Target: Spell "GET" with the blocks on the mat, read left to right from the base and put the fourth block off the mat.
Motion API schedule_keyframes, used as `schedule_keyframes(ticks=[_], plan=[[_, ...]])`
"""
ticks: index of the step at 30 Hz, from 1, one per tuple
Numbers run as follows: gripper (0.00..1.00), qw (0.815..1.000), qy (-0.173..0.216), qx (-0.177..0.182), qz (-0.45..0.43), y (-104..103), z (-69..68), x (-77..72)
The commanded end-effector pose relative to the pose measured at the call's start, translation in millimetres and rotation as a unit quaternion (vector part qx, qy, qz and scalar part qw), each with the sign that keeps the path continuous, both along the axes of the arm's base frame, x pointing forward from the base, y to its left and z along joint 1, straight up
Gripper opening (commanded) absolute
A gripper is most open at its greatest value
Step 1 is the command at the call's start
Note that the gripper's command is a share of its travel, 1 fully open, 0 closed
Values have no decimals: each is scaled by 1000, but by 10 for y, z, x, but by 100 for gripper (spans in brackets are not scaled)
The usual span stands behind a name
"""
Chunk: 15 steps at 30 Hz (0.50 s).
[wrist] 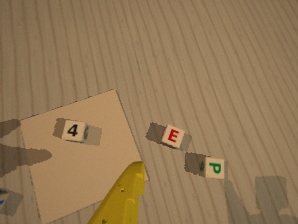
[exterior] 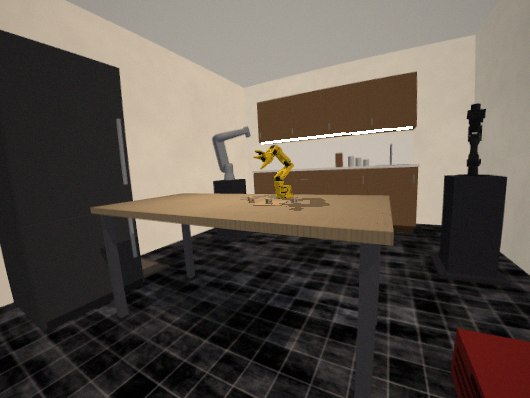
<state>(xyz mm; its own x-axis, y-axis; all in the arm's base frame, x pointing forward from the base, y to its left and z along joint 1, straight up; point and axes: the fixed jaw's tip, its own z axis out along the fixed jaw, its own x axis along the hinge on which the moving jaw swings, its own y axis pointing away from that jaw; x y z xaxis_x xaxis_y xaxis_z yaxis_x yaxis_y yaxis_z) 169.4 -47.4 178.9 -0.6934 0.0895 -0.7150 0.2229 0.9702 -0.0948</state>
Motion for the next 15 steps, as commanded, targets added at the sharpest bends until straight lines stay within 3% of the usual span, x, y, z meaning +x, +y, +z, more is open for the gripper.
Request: schedule_keyframes(ticks=[1, 11, 15], plan=[[100, 1000, -10, -1, 4, 20, 45, 3], [100, 997, 54, 25, 39, 195, -159, -75], [100, 997, 63, 28, 44, 218, -185, -89]])
